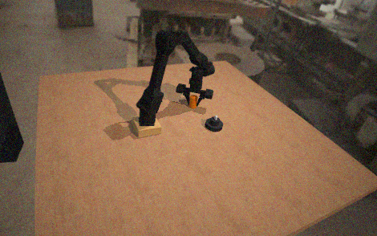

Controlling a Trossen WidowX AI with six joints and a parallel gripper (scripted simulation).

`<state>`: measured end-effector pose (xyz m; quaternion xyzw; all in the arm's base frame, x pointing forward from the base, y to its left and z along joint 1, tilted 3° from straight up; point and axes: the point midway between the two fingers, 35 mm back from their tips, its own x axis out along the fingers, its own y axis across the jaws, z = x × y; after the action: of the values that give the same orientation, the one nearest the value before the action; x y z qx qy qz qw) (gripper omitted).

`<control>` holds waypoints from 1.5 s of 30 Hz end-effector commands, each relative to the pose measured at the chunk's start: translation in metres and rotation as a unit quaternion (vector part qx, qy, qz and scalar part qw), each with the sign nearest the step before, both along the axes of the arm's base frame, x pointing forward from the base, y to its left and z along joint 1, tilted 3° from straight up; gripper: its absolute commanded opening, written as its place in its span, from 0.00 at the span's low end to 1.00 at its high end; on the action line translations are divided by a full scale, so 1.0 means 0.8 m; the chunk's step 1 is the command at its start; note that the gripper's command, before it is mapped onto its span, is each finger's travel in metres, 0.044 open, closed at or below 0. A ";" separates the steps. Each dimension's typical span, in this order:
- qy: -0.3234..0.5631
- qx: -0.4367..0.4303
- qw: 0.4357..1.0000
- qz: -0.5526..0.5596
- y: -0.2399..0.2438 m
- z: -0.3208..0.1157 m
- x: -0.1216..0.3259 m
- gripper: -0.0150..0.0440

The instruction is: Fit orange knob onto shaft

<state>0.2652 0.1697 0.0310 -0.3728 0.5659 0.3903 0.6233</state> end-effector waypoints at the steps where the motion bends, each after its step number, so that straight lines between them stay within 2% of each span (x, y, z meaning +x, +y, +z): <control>1: 0.001 0.002 1.000 -0.002 0.001 0.000 0.000 0.51; 4: 0.001 0.002 1.000 -0.002 0.001 0.000 0.000 0.48; 9: 0.001 0.002 1.000 -0.002 0.002 0.017 0.003 0.25; 30: 0.000 0.002 1.000 -0.002 -0.010 0.170 -0.008 0.25; 39: -0.002 0.000 1.000 -0.003 -0.011 0.173 -0.009 0.25; 45: -0.043 -0.025 0.999 -0.008 -0.012 0.180 -0.016 0.25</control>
<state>0.2567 0.1604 0.1677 -0.3846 0.5646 0.3738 0.6273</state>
